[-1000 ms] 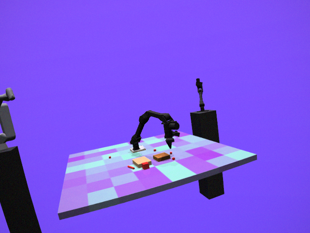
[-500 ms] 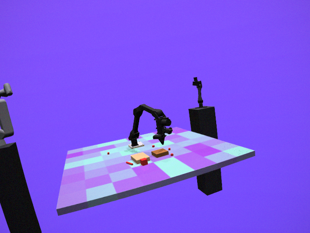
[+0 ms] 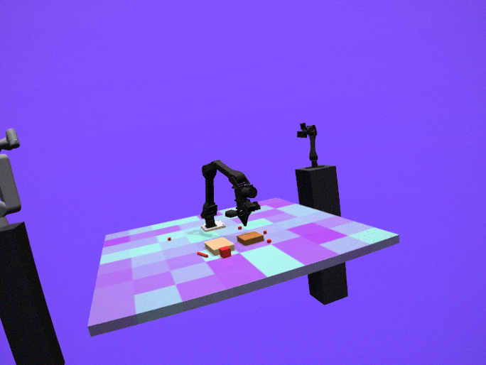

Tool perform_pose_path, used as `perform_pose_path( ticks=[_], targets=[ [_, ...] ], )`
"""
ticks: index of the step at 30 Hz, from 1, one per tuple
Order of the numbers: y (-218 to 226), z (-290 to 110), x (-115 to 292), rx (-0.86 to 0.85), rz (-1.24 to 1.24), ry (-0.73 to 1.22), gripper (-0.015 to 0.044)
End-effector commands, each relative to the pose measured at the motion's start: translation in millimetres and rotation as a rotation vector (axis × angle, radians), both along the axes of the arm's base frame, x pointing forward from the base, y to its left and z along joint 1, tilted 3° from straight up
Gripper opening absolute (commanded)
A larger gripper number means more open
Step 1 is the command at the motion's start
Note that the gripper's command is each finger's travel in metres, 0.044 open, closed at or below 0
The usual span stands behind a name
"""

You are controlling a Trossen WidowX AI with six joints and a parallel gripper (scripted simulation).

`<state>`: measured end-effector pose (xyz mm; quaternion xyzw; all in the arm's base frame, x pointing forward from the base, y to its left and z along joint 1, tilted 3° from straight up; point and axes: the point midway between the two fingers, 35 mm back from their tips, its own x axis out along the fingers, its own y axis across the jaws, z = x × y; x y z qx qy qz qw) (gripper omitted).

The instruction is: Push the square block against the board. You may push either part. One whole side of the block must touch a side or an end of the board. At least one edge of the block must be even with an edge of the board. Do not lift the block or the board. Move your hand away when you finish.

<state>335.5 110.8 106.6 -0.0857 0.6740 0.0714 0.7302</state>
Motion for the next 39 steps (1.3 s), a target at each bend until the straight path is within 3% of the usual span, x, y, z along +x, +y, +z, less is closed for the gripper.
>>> perform_pose_path(
  ticks=[1, 8, 13, 39],
  targets=[
    [-9, -4, -11, 0.011, -0.128, -0.001, 0.0],
    [-11, -8, -13, 0.013, -0.151, -0.001, 0.0],
    [-12, -59, -9, 0.013, -0.151, 0.0, 0.0],
    [-10, -57, 11, 0.013, -0.151, -0.002, 0.0]
  ],
)
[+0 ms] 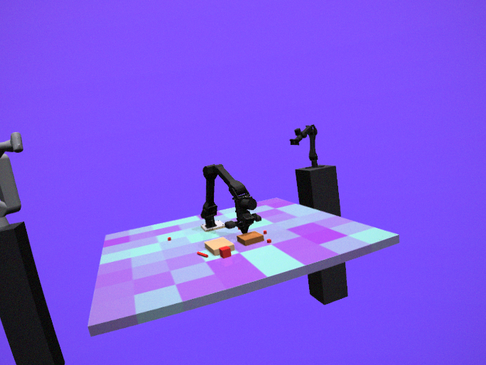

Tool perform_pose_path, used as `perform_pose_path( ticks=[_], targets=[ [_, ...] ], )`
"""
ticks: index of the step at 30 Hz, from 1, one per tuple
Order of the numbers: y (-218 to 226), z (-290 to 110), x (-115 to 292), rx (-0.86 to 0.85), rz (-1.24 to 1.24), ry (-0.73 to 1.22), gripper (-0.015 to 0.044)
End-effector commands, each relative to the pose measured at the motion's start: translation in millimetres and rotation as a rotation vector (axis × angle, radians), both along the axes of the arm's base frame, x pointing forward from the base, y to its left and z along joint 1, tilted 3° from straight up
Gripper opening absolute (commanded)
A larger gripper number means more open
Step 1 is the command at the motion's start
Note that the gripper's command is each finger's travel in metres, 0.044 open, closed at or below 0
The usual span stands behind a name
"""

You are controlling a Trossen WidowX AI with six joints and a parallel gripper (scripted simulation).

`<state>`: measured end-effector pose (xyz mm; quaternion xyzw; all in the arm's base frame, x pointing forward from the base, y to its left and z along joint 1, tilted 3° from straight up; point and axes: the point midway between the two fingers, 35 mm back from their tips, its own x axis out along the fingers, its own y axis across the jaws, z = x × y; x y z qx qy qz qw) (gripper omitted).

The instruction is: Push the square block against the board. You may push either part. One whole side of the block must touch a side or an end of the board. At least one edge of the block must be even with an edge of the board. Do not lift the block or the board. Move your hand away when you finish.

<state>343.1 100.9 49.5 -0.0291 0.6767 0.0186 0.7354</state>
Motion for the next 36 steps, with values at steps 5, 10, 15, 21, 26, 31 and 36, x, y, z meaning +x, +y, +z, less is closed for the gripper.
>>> perform_pose_path(
  ticks=[5, 10, 15, 21, 26, 31, 36],
  targets=[
    [0, 1, 8, 0.001, 0.003, 0.001, 0.0],
    [1, 1, 13, 0.001, 0.003, 0.001, 0.0],
    [1, 1, 18, 0.001, 0.003, 0.0, 0.0],
    [1, 1, 13, 0.001, 0.003, 0.001, 0.0],
    [1, 1, 5, 0.001, 0.003, 0.002, 0.0],
    [0, 0, -3, 0.001, 0.003, 0.002, 0.0],
    [0, -1, -11, 0.001, 0.003, 0.003, 0.0]
  ],
)
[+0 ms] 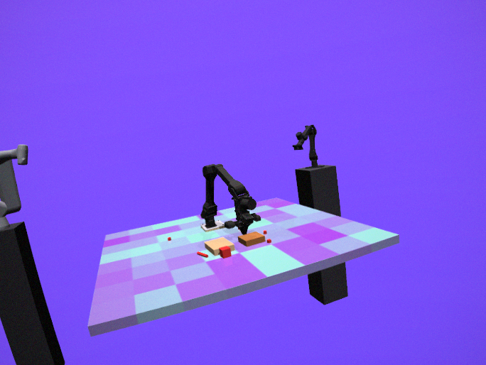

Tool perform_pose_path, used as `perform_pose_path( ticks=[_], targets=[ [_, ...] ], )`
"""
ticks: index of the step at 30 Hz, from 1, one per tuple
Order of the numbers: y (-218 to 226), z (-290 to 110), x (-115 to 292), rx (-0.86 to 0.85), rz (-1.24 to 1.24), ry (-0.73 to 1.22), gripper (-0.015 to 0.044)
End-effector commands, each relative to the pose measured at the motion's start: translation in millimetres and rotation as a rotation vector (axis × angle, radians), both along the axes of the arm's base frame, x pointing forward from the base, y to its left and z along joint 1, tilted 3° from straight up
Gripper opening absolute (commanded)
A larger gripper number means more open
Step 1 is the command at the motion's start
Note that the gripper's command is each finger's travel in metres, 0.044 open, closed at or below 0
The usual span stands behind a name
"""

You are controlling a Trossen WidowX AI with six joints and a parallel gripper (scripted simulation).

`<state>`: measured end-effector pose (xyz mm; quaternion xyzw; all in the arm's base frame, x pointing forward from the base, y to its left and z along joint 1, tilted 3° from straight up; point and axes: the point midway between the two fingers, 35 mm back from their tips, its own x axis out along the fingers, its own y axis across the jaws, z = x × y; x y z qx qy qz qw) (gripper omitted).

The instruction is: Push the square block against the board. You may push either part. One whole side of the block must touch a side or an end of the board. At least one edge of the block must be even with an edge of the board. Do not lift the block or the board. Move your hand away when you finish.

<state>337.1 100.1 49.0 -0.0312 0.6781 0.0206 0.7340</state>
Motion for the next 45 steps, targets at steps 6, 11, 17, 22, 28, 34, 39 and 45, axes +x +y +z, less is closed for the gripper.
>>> perform_pose_path(
  ticks=[6, 11, 17, 22, 28, 34, 39, 45],
  targets=[
    [0, -2, -15, 0.001, -0.002, 0.0, 0.0],
    [-1, -3, -23, 0.001, -0.002, 0.001, 0.0],
    [-1, 49, -23, 0.002, -0.002, 0.0, 0.0],
    [-1, 52, -24, 0.002, -0.002, 0.0, 0.0],
    [8, 55, -9, -0.007, 0.157, -0.013, 0.0],
    [19, 59, 6, -0.025, 0.365, -0.01, 0.0],
    [28, 61, 17, -0.039, 0.539, -0.008, 0.0],
    [40, 63, 30, -0.057, 0.747, -0.006, 0.0]
  ],
)
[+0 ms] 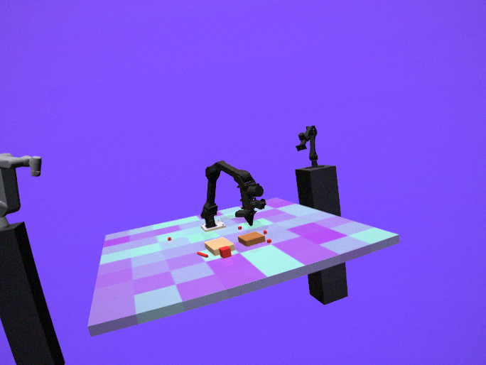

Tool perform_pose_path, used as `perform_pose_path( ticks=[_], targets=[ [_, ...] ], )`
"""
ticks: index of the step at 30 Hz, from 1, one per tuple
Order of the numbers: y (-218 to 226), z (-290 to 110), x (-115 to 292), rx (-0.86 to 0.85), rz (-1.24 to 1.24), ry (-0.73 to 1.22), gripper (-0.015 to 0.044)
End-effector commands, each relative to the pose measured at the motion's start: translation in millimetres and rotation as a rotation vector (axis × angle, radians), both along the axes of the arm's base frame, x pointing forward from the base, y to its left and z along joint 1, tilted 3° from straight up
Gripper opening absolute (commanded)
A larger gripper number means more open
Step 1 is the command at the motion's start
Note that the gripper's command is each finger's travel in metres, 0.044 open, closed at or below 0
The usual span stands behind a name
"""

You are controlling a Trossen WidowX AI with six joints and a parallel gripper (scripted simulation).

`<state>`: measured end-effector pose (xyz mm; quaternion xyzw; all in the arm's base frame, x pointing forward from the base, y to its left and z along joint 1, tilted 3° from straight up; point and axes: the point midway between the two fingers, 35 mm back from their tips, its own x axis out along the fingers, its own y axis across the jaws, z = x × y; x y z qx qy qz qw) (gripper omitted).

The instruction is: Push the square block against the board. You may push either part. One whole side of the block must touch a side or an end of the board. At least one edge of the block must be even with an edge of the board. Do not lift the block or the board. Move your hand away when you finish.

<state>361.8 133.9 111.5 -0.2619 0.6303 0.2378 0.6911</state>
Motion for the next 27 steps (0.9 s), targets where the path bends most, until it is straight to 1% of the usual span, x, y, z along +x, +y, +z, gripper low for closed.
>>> perform_pose_path(
  ticks=[1, 22, 24, 27],
  targets=[
    [8, 1, 8, -0.015, 0.134, 0.001, 0.0],
    [49, 0, 46, -0.079, 0.86, 0.006, 0.0],
    [52, 0, 48, -0.083, 0.906, 0.006, 0.0],
    [52, 0, 48, -0.083, 0.912, 0.006, 0.0]
  ],
)
